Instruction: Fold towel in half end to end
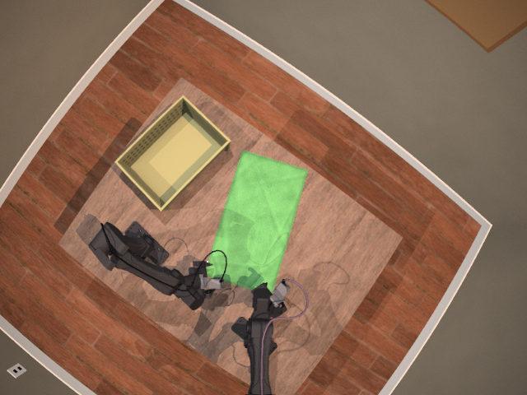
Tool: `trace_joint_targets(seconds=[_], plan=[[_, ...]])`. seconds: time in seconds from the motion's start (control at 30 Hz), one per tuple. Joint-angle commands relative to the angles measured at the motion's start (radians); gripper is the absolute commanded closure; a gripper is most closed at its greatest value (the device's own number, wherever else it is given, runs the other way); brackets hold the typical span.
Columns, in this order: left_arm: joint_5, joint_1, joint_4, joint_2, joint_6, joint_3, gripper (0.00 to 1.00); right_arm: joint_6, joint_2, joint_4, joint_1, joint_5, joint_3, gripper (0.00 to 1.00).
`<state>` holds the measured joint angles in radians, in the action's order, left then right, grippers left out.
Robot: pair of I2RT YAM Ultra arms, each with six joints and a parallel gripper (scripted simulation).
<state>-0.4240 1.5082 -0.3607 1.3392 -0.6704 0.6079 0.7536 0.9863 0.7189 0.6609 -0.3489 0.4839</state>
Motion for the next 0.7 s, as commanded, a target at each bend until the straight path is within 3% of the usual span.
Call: trace_joint_targets(seconds=[0.0, 0.53, 0.57, 0.67], plan=[[-0.009, 0.0, -0.001, -0.008, 0.0, 0.011, 0.0, 0.001, -0.01, -0.013, 0.0, -0.015, 0.019, 0.0], [-0.009, 0.0, -0.001, -0.008, 0.0, 0.011, 0.0, 0.001, -0.01, -0.013, 0.0, -0.015, 0.019, 0.0], [0.0, -0.001, -0.028, -0.029, 0.04, 0.036, 0.66, 0.039, -0.025, 0.022, 0.007, -0.01, 0.033, 0.66], [0.001, -0.001, -0.031, -0.028, 0.085, 0.038, 0.66, 0.113, -0.025, 0.023, 0.012, -0.013, 0.033, 0.66]])
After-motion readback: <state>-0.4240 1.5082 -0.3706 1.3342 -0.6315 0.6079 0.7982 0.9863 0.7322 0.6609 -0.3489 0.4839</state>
